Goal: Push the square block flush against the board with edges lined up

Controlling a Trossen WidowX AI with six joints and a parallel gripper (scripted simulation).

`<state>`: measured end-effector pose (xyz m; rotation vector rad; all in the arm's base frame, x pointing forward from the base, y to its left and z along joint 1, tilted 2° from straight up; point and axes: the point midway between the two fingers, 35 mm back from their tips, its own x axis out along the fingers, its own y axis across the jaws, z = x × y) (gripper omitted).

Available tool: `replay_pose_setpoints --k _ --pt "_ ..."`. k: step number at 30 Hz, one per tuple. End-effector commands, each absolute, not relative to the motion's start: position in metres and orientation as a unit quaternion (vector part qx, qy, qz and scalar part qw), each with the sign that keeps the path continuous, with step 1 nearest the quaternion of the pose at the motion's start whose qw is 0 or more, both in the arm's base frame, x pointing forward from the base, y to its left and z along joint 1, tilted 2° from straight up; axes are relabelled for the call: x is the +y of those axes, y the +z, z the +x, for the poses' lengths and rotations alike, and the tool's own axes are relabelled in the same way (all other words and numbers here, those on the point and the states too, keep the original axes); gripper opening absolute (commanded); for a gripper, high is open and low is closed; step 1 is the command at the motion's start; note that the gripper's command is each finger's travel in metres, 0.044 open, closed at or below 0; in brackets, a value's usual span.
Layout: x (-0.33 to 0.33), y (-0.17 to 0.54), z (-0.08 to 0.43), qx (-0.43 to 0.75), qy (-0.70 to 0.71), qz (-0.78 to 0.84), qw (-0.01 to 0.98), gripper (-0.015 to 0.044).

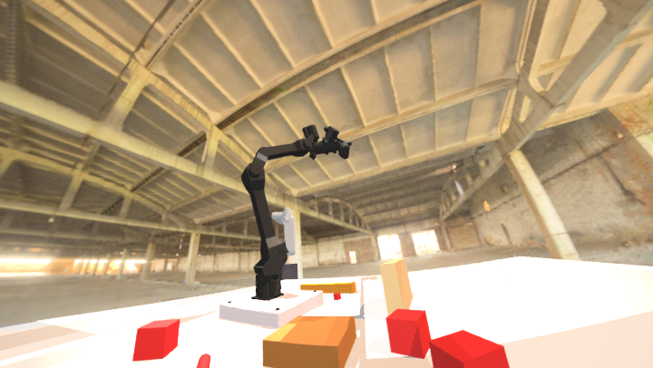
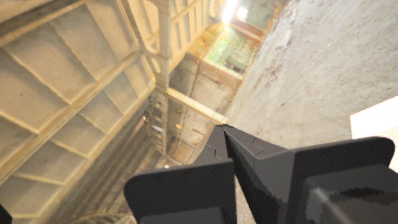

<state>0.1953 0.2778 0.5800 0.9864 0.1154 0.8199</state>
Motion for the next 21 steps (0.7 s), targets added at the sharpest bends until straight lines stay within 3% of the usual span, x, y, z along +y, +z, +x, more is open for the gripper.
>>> replay_pose_setpoints --k 1,21 --pt "0.286 0.559 0.215 0.071 0.361 0.422 0.828 0.0" --pt "0.27 0.41 0.336 0.225 0.196 0.21 0.931 0.0"
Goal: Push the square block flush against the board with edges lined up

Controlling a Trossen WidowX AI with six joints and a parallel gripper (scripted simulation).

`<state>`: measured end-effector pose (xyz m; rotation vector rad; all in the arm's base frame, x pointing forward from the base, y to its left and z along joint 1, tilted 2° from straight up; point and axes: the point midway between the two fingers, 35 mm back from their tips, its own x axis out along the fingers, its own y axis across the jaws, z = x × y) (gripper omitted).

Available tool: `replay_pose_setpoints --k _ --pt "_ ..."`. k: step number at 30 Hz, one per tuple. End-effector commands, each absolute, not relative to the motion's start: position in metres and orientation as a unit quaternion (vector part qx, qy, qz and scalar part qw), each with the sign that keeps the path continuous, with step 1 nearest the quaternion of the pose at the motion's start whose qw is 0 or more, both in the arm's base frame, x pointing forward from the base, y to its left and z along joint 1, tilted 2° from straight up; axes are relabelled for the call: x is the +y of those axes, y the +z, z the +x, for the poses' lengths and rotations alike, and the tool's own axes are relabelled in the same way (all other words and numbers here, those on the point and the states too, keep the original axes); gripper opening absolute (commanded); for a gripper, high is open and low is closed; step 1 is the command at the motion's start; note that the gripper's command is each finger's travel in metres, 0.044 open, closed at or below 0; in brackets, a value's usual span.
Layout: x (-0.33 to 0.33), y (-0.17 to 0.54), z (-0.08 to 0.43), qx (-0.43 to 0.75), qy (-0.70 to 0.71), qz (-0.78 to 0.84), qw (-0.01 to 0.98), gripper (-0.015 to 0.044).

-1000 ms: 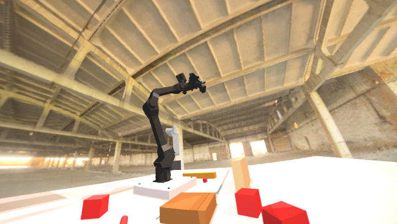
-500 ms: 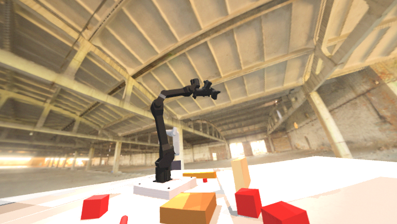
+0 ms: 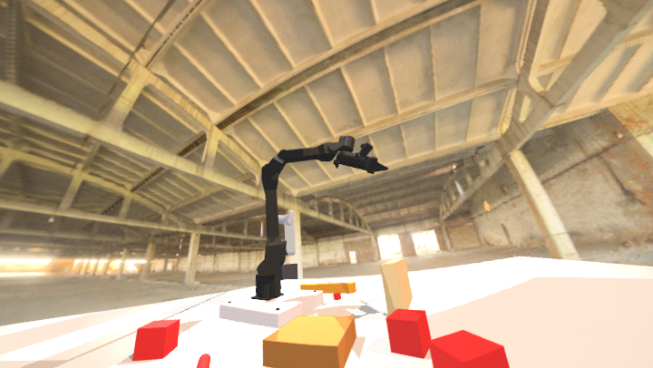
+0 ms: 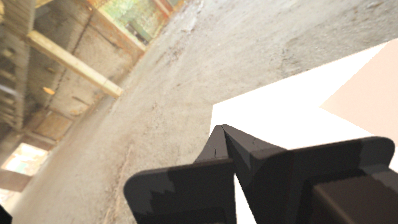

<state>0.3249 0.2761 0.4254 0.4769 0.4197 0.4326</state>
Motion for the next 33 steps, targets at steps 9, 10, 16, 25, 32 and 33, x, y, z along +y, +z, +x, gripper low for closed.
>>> replay_pose_setpoints --k 9,10,16,25,32,33 --pt "0.232 0.335 0.376 0.328 0.121 0.126 0.928 0.0" --pt "0.227 0.327 0.379 0.34 0.113 0.118 0.926 0.0" --pt "0.192 0.28 0.394 0.415 0.069 0.075 0.904 0.0" --pt "0.135 0.217 0.399 0.531 0.012 0.032 0.847 0.0" --pt "0.09 0.176 0.391 0.619 -0.02 0.018 0.785 0.0" --pt "0.084 0.171 0.388 0.632 -0.023 0.017 0.775 0.0"
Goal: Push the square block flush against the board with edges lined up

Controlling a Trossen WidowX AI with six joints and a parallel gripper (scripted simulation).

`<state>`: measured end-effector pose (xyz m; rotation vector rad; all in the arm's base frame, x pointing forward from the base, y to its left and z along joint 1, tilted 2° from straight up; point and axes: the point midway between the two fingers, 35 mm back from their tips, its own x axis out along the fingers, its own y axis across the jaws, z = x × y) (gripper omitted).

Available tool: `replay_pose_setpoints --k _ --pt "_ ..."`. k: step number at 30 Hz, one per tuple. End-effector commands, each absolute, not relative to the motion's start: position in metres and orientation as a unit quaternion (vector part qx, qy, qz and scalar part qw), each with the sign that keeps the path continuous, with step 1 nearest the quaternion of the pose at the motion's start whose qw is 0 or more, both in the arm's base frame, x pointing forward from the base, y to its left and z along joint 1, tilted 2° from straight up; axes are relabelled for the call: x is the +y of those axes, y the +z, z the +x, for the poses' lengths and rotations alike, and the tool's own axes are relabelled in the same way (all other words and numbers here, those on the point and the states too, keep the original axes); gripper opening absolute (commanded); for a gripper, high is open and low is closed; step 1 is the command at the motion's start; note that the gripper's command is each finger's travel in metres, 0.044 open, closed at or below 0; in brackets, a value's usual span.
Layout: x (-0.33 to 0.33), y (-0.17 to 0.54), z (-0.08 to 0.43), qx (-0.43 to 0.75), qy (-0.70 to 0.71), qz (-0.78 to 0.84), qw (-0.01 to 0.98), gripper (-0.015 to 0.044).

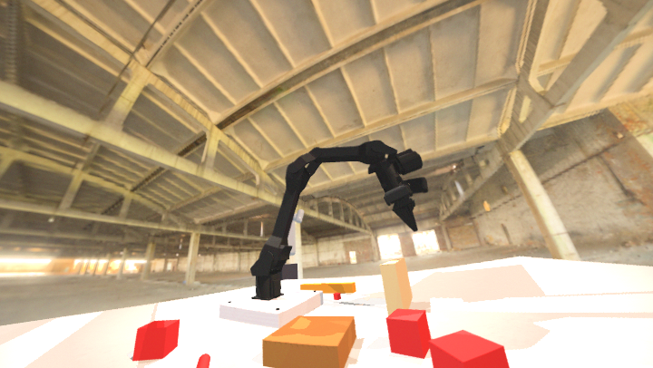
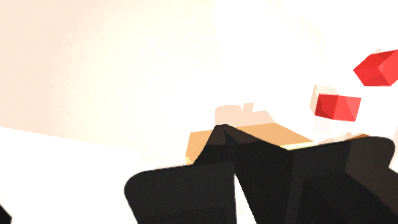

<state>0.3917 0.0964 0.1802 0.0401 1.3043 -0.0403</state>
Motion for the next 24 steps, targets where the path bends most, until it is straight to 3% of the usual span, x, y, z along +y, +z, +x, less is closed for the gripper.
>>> replay_pose_setpoints --k 1,13,24 --pt "0.078 0.165 0.386 0.644 -0.026 0.017 0.765 0.0" --pt "0.056 0.102 0.381 0.684 -0.036 0.017 0.728 0.0" --pt "0.057 0.1 0.375 0.685 -0.036 0.017 0.728 0.0"
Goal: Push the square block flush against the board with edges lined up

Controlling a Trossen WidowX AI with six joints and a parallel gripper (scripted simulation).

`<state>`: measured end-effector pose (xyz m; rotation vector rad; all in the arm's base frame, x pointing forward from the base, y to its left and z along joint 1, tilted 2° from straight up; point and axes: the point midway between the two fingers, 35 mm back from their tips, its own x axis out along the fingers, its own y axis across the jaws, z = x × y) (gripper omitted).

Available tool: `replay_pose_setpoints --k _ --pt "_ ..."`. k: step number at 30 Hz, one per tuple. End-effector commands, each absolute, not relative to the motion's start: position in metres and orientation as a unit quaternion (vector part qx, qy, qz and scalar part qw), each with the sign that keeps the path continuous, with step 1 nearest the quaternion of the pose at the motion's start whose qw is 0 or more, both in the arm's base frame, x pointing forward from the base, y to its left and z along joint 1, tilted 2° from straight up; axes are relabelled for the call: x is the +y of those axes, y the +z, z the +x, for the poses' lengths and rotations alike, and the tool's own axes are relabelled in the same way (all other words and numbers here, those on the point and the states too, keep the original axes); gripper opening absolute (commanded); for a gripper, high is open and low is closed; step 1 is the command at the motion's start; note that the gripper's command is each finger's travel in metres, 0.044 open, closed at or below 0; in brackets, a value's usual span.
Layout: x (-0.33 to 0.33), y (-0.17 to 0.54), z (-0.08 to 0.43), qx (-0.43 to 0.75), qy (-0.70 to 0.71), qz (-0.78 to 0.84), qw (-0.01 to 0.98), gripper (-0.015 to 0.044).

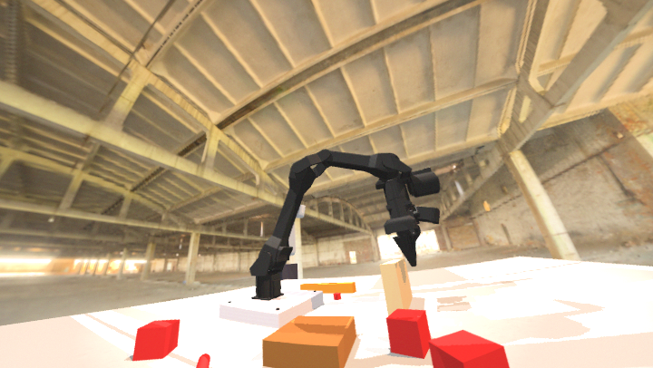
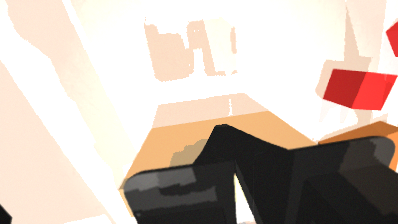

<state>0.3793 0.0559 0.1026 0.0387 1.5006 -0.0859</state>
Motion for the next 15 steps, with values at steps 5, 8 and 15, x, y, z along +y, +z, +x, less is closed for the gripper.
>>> replay_pose_setpoints --k 5,8,15 --pt "0.058 0.1 0.369 0.685 -0.036 0.017 0.728 0.0" --pt "0.058 0.1 0.366 0.685 -0.036 0.017 0.728 0.0" --pt "0.059 0.1 0.358 0.685 -0.036 0.017 0.727 0.0"
